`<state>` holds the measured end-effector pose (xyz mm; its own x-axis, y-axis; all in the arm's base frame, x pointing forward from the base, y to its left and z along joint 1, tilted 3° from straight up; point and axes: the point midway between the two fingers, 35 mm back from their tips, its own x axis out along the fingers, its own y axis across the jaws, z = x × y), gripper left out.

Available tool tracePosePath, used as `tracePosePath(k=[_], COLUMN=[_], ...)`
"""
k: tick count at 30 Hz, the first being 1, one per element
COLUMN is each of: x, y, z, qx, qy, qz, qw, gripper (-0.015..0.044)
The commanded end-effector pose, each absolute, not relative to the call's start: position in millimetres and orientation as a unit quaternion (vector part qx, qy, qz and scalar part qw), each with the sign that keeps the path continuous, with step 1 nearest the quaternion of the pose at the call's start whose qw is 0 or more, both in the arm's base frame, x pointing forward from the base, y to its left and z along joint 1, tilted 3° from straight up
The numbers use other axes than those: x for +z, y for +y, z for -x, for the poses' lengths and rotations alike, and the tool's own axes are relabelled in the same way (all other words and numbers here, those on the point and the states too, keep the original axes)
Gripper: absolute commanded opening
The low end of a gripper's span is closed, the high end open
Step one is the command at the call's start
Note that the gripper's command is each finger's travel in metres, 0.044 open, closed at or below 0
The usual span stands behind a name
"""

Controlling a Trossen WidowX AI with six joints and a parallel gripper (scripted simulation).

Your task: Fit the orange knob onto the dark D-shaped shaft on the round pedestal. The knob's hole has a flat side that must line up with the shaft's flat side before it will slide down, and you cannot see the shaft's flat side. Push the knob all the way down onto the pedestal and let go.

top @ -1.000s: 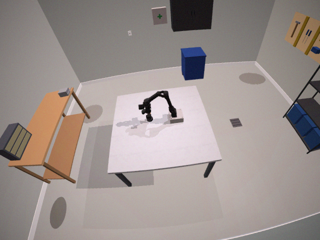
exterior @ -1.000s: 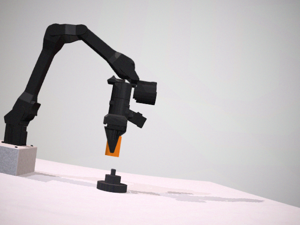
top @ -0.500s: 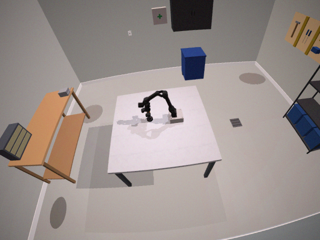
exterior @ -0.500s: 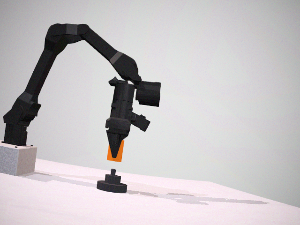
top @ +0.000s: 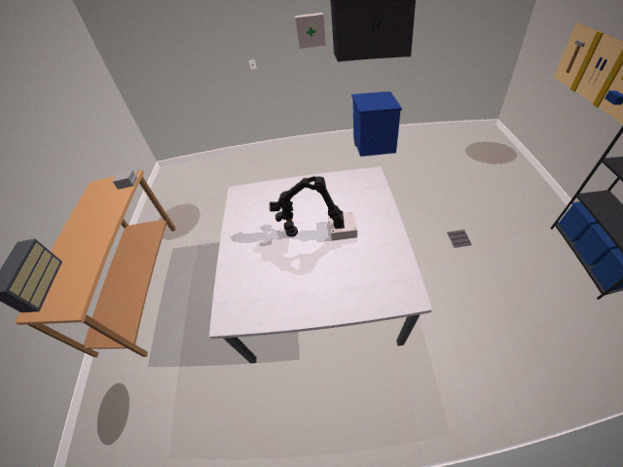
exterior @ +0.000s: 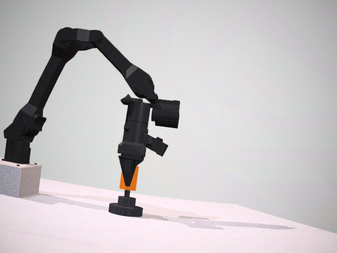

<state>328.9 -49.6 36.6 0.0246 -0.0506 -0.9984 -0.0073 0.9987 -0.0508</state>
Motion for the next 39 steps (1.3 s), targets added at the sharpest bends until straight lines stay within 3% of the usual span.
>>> tracePosePath(k=[1,39], x=[38.5,34.6], y=[-50.9,-52.3], z=[-331.0,-332.8], qx=[-0.017,-0.017], qy=[0.696,0.696], qz=[0.022,0.022], qw=[0.717,0.718], gripper=[0.0000,0.0000])
